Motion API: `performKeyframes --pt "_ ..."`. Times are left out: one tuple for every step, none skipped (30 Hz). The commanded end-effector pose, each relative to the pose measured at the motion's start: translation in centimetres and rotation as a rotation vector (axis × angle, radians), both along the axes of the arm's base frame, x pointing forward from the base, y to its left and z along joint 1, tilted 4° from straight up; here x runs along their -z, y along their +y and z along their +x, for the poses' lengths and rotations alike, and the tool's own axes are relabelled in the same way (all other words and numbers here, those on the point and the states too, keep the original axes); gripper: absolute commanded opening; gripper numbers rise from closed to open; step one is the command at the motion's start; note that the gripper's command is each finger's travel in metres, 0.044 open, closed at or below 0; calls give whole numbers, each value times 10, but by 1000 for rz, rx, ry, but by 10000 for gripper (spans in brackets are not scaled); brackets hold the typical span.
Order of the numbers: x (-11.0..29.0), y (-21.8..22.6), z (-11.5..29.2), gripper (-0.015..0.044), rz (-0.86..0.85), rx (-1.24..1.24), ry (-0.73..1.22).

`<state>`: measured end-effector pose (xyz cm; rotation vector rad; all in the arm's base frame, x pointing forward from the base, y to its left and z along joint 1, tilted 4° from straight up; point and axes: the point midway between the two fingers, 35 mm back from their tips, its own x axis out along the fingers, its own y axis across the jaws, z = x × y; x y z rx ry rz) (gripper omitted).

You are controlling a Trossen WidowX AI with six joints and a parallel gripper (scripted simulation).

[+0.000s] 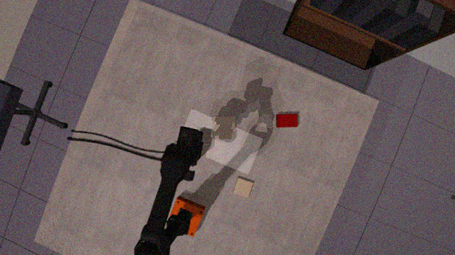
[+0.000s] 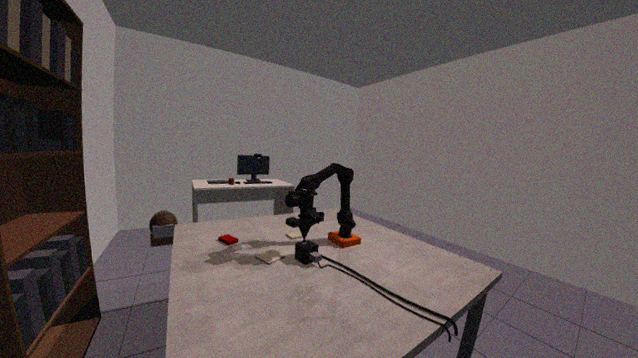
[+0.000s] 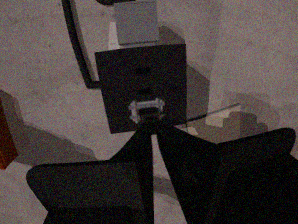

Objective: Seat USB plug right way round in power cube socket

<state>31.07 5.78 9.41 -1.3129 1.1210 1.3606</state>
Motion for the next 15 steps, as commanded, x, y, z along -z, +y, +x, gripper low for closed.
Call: performKeyframes --pt "2 0 0 0 -3 -3 1" --pt "2 0 0 0 -3 -3 1" --pt "2 0 0 0 -3 -3 1" --pt "2 0 0 0 -3 -3 1" --pt "2 0 0 0 -3 -3 1" --pt "2 0 0 0 -3 -3 1" --pt "2 0 0 0 -3 -3 1" --pt "2 0 0 0 -3 -3 1" --pt "2 0 0 0 -3 -3 1" --pt "2 0 0 0 -3 -3 1" --pt "2 0 0 0 -3 -3 1" --pt "2 0 0 0 -3 -3 1" --pt "2 0 0 0 -3 -3 1" --pt "0 0 0 26 0 0 0" --pt "0 0 0 53 0 0 0"
